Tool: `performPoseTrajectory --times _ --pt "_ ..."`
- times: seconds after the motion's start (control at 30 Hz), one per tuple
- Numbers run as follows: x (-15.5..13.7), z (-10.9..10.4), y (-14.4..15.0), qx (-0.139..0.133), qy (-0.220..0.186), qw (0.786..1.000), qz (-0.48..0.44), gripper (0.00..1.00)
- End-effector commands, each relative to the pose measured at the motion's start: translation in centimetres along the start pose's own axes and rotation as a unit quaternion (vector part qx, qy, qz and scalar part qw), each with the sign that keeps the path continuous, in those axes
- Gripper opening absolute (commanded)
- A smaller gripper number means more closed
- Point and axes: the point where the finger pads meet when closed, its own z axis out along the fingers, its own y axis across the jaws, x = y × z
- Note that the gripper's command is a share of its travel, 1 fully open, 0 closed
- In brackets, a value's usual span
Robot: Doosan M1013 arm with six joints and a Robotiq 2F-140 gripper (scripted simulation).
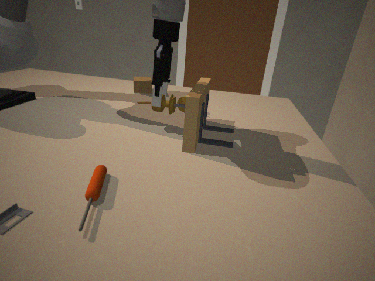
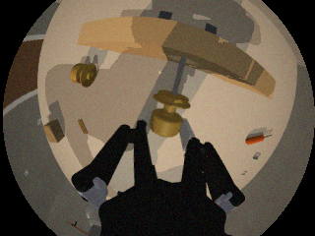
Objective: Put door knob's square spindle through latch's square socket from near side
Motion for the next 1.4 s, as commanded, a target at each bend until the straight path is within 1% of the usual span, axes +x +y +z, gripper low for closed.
performPoseTrajectory --times 0.0,1.37 --pt "0.05 -0.10 -0.23 0.001 -0.002 1.000 0.000 0.42" --pt "0.67 -0.14 -0.23 0.001 -0.002 1.000 0.001 0.42"
